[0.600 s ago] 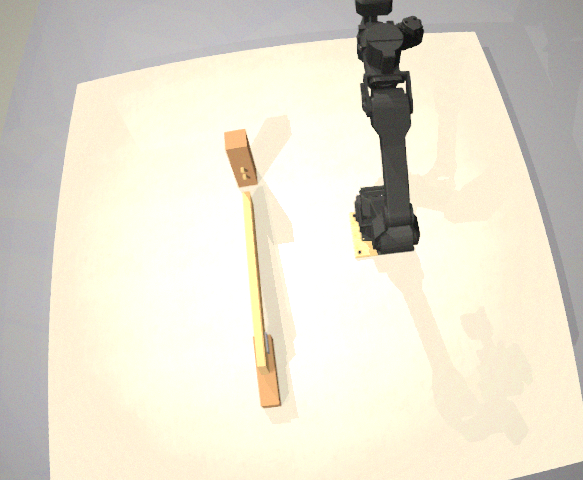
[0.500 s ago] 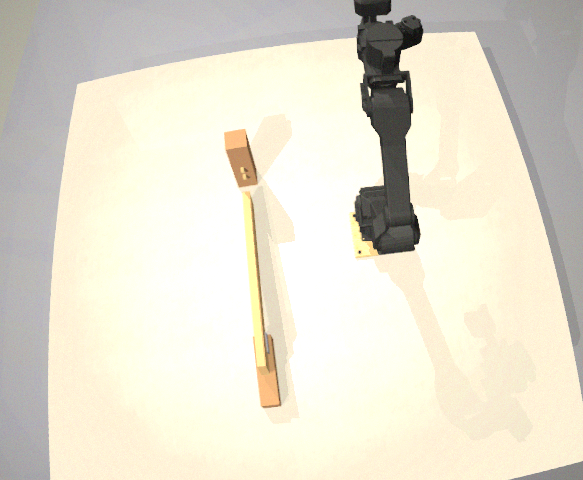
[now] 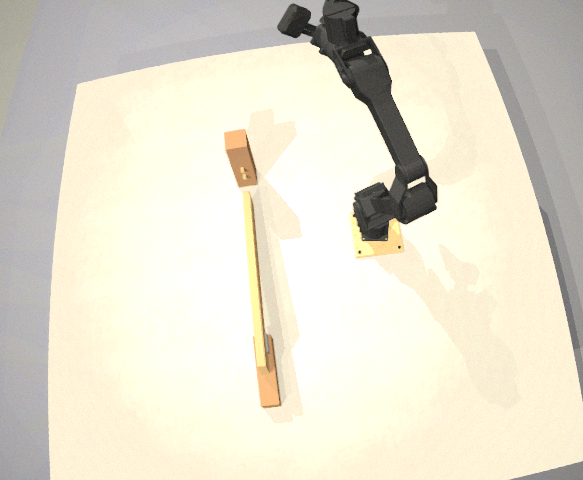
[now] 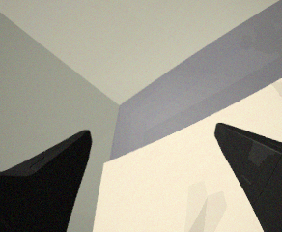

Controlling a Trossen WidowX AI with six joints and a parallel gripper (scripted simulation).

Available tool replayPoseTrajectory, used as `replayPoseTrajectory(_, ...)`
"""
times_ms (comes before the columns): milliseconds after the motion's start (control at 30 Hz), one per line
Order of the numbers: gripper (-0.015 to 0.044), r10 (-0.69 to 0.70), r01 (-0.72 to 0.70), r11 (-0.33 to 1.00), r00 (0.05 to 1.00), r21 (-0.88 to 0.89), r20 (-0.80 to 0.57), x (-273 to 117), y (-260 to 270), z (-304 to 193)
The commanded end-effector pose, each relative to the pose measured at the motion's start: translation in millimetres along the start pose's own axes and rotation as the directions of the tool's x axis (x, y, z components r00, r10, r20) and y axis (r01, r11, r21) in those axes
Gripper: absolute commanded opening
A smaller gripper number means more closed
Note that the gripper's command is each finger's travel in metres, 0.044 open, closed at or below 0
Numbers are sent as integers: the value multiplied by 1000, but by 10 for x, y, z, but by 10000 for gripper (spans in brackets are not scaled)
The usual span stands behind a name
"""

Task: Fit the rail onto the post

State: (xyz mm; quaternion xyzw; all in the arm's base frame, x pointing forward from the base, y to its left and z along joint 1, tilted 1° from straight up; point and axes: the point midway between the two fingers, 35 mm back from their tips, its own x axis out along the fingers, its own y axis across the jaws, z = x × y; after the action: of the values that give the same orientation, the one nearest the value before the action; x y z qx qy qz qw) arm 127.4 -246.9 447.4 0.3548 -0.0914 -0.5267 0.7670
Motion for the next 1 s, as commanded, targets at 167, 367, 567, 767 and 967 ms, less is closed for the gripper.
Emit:
replayPoseTrajectory(167, 440, -22, -277, 693, 915, -665, -403, 450, 225, -1230)
replayPoseTrajectory(367, 440, -73, -554, 271, 804, -787, -590, 457, 324, -2000)
replayPoseTrajectory(567, 440, -155, -756, -166, 654, -633, -741, 263, 364, -2775)
replayPoseTrajectory(767, 440, -296, -768, -588, 498, -255, -815, -79, 244, -3558)
replayPoseTrajectory(967, 440, -516, -500, -805, 326, 319, -792, -527, -133, -4179)
